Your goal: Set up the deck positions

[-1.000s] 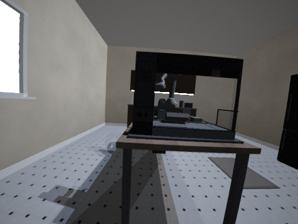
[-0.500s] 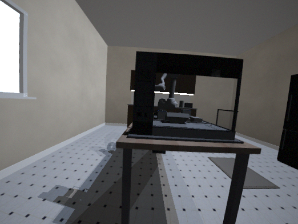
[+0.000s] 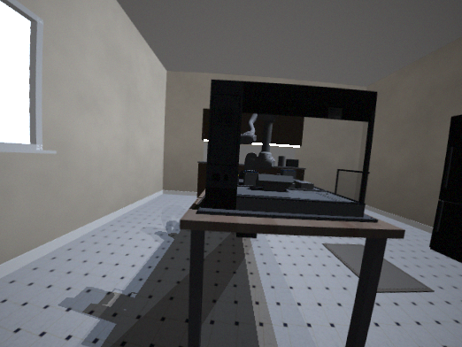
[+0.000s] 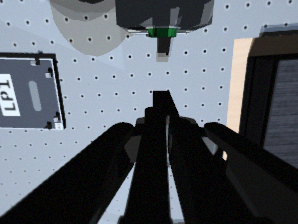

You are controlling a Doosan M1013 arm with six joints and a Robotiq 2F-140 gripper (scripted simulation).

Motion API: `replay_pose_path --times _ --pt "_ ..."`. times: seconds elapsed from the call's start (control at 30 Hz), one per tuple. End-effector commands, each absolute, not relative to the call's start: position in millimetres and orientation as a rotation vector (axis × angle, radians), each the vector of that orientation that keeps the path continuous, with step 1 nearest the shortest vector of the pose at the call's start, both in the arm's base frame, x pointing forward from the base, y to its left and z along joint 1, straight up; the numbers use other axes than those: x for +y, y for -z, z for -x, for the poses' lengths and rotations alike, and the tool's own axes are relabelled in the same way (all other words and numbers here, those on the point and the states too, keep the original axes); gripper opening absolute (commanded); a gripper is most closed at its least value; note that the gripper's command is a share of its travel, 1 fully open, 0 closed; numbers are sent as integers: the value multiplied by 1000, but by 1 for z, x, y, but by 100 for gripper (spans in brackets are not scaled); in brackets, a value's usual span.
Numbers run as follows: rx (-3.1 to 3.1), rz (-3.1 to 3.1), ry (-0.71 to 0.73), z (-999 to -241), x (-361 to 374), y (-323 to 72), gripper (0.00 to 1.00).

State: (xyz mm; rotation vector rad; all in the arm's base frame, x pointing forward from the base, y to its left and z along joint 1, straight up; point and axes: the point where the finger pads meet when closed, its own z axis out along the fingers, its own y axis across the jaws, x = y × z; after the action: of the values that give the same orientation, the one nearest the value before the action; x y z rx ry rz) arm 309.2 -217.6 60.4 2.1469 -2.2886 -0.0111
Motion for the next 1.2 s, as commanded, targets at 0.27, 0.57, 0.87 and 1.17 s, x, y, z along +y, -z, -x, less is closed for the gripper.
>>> replay_pose_path --times 0.27,0.57,0.87,1.17 --pt "-2277 -2156 11 -307 -218 -40 10" --pt "-2277 -2156 11 -307 -218 -28 10" --pt "-2284 -2151 7 -309 -219 -26 10" --pt "-2280 -2155 0 -311 -229 -26 10"
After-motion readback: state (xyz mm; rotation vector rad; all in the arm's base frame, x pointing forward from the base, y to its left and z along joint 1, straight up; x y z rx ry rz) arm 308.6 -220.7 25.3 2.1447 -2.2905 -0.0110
